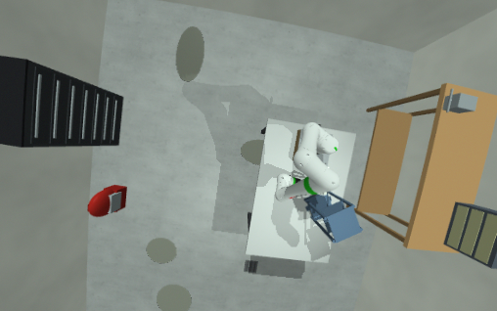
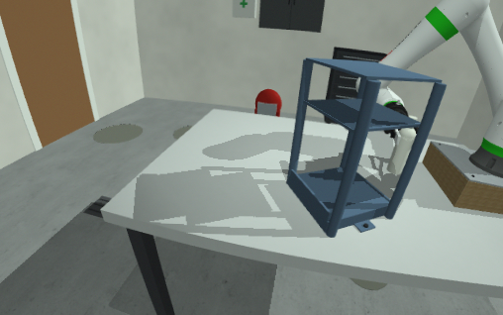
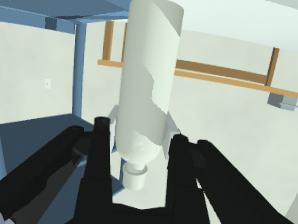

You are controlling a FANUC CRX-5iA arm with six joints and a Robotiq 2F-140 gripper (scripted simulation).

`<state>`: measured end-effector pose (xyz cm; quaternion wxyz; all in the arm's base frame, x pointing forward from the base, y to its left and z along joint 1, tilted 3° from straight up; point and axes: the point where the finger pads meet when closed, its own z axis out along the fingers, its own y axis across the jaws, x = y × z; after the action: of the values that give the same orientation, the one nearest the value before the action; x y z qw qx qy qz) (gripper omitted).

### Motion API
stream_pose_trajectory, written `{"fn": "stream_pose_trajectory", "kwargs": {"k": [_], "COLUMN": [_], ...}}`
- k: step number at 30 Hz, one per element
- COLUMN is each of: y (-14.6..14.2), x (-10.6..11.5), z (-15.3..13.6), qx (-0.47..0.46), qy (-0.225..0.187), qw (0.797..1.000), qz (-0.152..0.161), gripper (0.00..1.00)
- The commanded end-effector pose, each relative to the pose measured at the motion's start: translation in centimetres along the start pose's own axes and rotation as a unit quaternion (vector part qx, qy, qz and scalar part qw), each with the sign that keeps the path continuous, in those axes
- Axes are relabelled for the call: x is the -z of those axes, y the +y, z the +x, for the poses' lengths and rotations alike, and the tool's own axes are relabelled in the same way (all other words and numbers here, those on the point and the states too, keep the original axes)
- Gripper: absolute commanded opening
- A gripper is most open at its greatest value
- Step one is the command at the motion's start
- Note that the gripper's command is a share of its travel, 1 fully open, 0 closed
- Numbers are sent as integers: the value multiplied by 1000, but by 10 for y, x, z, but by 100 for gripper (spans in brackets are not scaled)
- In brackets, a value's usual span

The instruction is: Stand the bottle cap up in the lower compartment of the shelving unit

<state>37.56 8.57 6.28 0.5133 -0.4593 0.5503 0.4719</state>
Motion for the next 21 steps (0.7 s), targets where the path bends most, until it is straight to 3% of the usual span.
{"fn": "stream_pose_trajectory", "kwargs": {"k": [1,4,12,21], "y": [0,0,0,0], "x": [0,0,0,0], "z": [0,0,0,0], "qx": [1,1,1,1], "qy": [0,0,0,0], "qw": [1000,1000,996,995], "qz": [9,15,87,102], "gripper": [0,0,0,0]}}
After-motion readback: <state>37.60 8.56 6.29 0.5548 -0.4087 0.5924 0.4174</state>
